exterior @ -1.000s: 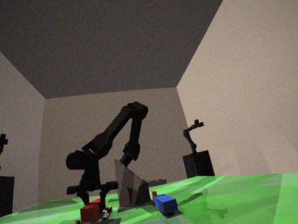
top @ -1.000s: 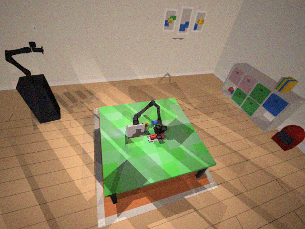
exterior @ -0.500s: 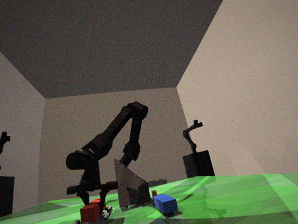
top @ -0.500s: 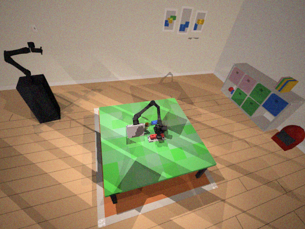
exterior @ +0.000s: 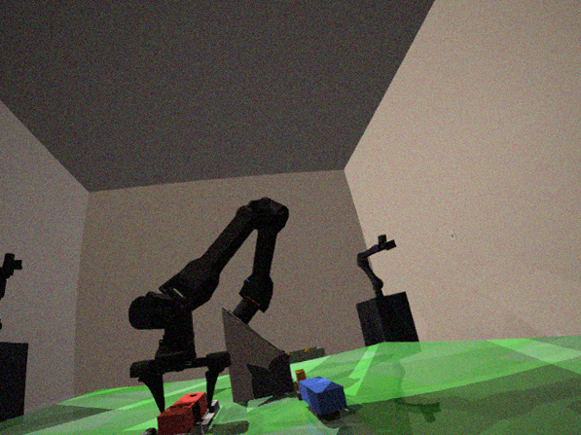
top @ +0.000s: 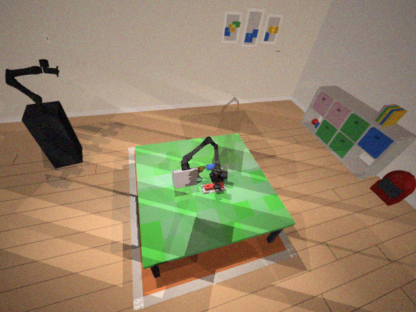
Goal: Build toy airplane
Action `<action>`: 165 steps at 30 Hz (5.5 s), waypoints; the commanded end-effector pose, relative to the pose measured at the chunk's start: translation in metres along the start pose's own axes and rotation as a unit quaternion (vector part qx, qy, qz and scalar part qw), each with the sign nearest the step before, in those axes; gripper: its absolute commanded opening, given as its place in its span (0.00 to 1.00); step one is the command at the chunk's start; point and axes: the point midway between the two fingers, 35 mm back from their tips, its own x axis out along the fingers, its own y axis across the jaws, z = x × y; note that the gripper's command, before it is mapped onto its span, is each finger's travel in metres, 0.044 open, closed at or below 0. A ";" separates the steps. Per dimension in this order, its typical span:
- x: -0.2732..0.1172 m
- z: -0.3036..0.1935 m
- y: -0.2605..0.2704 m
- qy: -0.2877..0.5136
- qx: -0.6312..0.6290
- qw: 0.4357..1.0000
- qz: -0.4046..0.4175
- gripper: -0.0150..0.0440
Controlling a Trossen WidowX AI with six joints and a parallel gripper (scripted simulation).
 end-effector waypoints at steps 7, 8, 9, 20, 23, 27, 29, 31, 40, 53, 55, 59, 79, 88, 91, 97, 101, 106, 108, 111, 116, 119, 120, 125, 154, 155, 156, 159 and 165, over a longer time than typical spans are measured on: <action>-0.081 0.004 -0.003 -0.002 0.003 1.000 -0.004 1.00; -0.096 0.002 -0.003 -0.002 0.003 1.000 -0.003 1.00; -0.105 0.001 -0.002 -0.002 0.003 1.000 -0.002 1.00; -0.104 0.004 -0.005 -0.002 -0.037 0.999 -0.002 1.00; -0.104 0.004 -0.005 -0.002 -0.043 0.999 -0.002 1.00; -0.105 0.018 0.014 -0.001 -0.041 0.999 -0.009 1.00; -0.106 0.035 0.043 -0.002 -0.040 0.999 -0.016 1.00; -0.106 0.048 0.075 -0.004 -0.039 0.999 -0.020 1.00; -0.097 0.062 0.226 -0.004 -0.043 0.999 -0.001 1.00; -0.058 0.057 0.251 -0.002 -0.044 0.999 0.007 1.00; -0.053 0.057 0.251 -0.002 -0.043 0.999 0.008 1.00; -0.052 0.057 0.251 -0.002 -0.043 0.999 0.008 1.00; -0.018 0.058 0.251 -0.002 -0.043 0.999 0.008 1.00; -0.003 0.057 0.252 -0.002 -0.043 0.999 0.009 1.00; 0.002 0.057 0.252 -0.002 -0.043 0.999 0.009 1.00; 0.004 0.057 0.252 -0.002 -0.043 0.999 0.009 0.87; 0.004 0.057 0.252 -0.002 -0.043 0.999 0.009 0.69; 0.004 0.057 0.252 -0.002 -0.043 0.999 0.009 0.57; 0.004 0.057 0.252 -0.002 -0.043 0.999 0.009 0.54; 0.004 0.057 0.252 -0.002 -0.043 0.999 0.009 0.51; -0.002 0.058 0.252 -0.001 -0.043 0.999 0.007 0.29; -0.009 0.059 0.251 0.000 -0.043 0.999 0.005 0.25; -0.012 0.059 0.251 0.001 -0.042 0.999 0.004 0.25; -0.026 0.061 0.250 0.001 -0.043 0.999 0.002 0.25; -0.119 0.058 0.249 -0.002 -0.043 0.999 0.005 0.25; -0.121 0.058 0.249 -0.002 -0.043 0.999 0.006 0.25; -0.123 0.057 0.249 -0.002 -0.043 0.999 0.006 0.25; -0.123 0.057 0.249 -0.002 -0.045 0.999 0.006 0.25; -0.121 0.062 0.232 -0.003 -0.091 0.996 0.002 0.25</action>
